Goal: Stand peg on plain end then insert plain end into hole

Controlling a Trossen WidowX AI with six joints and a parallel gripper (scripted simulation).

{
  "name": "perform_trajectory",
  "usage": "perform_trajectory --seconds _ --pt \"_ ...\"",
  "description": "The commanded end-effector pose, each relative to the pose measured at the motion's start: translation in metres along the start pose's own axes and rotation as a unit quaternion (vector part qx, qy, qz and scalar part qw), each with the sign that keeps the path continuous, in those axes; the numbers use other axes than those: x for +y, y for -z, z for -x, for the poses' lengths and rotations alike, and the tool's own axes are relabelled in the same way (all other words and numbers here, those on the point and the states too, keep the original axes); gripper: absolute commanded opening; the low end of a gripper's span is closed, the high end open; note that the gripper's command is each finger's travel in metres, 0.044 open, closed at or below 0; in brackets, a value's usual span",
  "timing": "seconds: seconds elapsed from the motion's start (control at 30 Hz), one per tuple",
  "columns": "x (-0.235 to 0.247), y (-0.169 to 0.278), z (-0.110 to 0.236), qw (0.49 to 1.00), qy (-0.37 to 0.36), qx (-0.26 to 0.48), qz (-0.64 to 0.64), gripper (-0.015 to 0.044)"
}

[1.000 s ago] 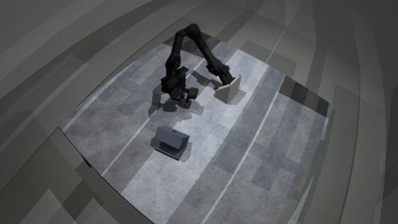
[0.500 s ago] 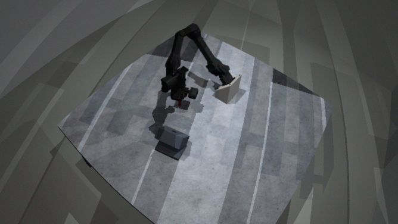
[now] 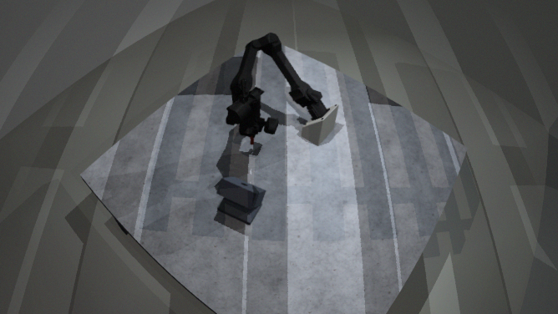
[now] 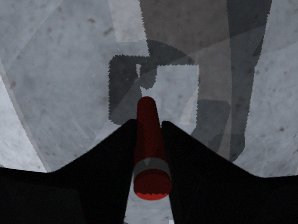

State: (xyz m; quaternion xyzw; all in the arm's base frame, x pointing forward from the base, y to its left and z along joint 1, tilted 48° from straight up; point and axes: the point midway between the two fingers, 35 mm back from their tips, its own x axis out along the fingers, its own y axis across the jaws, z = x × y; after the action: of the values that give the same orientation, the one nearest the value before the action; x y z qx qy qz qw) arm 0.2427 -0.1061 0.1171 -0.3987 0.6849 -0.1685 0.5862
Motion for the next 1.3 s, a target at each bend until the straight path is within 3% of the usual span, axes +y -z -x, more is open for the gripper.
perform_trajectory --seconds 0.0,0.37,1.27 --pt "0.001 -0.002 0.016 1.0 -0.003 0.001 0.0 0.0" --pt "0.0 -0.002 0.052 1.0 0.001 0.004 0.002 0.0" --pt "0.018 -0.032 0.052 0.996 0.009 -0.076 0.036 0.0"
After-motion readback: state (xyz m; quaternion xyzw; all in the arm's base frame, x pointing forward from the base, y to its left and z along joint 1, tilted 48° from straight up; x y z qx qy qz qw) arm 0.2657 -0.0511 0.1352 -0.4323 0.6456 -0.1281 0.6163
